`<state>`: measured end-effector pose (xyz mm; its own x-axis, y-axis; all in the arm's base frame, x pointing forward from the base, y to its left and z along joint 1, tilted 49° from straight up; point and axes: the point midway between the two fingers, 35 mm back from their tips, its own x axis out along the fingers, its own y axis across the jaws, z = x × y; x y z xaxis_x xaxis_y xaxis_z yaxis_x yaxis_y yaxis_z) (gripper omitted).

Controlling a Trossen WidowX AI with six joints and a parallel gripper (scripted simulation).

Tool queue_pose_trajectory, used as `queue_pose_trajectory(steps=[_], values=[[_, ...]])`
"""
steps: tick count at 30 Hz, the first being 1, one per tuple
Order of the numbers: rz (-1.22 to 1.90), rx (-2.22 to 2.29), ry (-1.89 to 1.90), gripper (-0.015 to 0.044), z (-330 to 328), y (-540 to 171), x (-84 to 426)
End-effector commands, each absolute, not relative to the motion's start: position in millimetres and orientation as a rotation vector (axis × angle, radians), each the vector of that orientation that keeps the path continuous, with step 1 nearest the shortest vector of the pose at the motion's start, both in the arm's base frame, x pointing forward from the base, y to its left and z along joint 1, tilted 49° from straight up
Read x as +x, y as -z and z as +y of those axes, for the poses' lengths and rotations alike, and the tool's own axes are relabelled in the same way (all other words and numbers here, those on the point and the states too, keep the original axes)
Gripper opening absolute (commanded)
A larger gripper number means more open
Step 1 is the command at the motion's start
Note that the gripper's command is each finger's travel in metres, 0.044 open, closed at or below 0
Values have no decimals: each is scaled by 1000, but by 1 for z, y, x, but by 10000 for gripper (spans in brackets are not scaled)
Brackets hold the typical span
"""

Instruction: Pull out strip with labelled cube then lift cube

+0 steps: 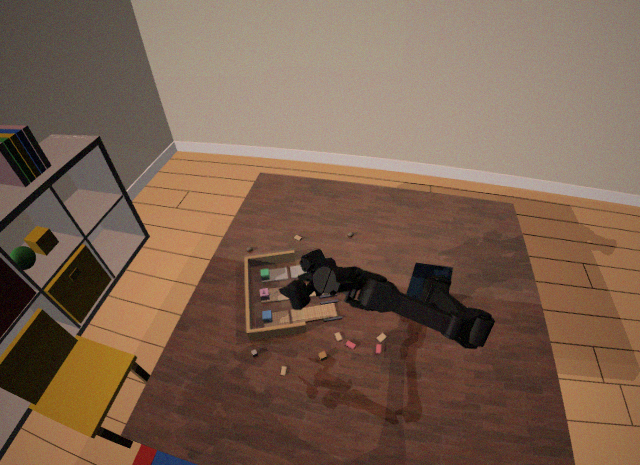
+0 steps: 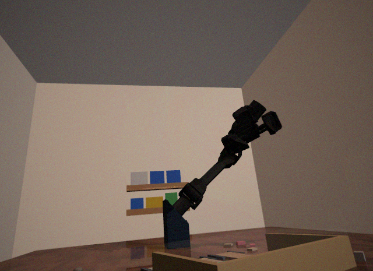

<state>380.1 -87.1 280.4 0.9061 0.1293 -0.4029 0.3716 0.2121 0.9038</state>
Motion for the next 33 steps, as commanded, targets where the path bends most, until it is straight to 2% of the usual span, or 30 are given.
queue_pose_trajectory(steps=[1,11,23,33], values=[[480,1217,104,400,-109,-221,373],[465,865,-127,400,-121,-88,296],[457,842,-142,400,-119,-82,289],[755,733,-270,137,-118,-49,339]])
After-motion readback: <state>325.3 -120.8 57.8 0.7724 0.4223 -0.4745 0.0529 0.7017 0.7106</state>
